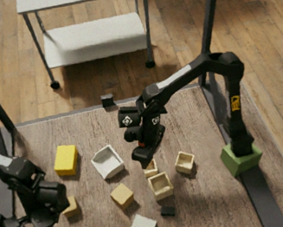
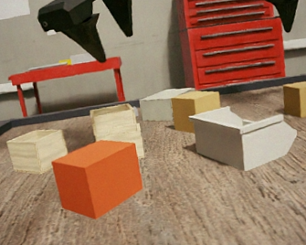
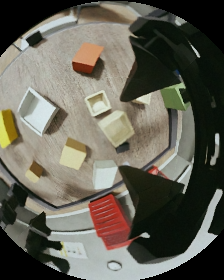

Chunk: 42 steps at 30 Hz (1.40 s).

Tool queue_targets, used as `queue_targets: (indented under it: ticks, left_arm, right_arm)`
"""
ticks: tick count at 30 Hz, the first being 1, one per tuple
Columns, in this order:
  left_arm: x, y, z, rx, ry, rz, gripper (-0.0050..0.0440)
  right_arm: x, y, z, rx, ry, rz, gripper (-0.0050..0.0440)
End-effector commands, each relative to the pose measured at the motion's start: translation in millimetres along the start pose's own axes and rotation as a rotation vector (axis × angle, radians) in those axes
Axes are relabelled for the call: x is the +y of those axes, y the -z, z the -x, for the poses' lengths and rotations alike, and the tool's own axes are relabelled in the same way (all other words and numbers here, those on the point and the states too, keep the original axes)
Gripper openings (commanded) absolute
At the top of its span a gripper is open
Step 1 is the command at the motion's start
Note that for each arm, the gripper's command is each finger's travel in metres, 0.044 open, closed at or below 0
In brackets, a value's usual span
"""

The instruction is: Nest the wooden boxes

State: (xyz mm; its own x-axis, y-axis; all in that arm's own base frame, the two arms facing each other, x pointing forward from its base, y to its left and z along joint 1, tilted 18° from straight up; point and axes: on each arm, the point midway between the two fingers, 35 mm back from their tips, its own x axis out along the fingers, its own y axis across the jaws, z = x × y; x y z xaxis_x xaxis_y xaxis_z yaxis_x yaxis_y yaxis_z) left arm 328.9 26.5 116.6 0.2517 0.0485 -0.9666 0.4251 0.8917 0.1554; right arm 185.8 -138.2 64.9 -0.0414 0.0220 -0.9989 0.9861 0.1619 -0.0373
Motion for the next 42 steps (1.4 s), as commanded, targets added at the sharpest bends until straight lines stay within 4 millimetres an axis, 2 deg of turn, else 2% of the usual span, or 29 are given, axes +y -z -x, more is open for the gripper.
queue_targets:
  ticks: [1, 7, 9, 10, 14, 24, 29, 34, 36, 39, 41, 42]
  left_arm:
    - [-22, -8, 10, -0.136, -0.076, 0.111, 0.04]
    - [-51, -12, 10, -0.273, -0.07, 0.24, 0.04]
    - [-51, -12, 10, -0.273, -0.07, 0.24, 0.04]
    - [-54, -17, 12, -0.32, -0.071, 0.263, 0.04]
    - [-82, -12, 11, -0.418, -0.022, 0.38, 0.04]
    - [-123, -7, 15, -0.629, 0.122, 0.576, 0.04]
    - [-131, -6, 17, -0.67, 0.163, 0.616, 0.04]
    - [-132, -6, 17, -0.673, 0.166, 0.619, 0.04]
    - [-131, -8, 17, -0.668, 0.164, 0.611, 0.0352]
    - [-124, -2, 8, -0.597, 0.136, 0.546, 0.028]
    - [-117, 10, -4, -0.498, 0.114, 0.462, 0.0232]
    - [-117, 10, -4, -0.498, 0.114, 0.462, 0.0232]
  right_arm:
    - [19, 2, 7, 0.042, -0.048, 0.243, 0.04]
    - [37, 8, 13, 0.071, -0.107, 0.541, 0.04]
    - [37, 8, 13, 0.071, -0.107, 0.541, 0.04]
    - [40, 9, 14, 0.074, -0.119, 0.618, 0.04]
    - [56, 16, 20, 0.09, -0.179, 0.847, 0.04]
    - [83, 28, 29, 0.085, -0.3, 1.308, 0.04]
    - [88, 31, 31, 0.08, -0.326, 1.395, 0.04]
    - [86, 31, 31, 0.077, -0.324, 1.394, 0.04]
    - [86, 31, 31, 0.077, -0.324, 1.394, 0.04]
    - [86, 31, 31, 0.077, -0.324, 1.394, 0.04]
    - [86, 31, 31, 0.077, -0.324, 1.394, 0.04]
    - [86, 31, 31, 0.077, -0.324, 1.394, 0.04]
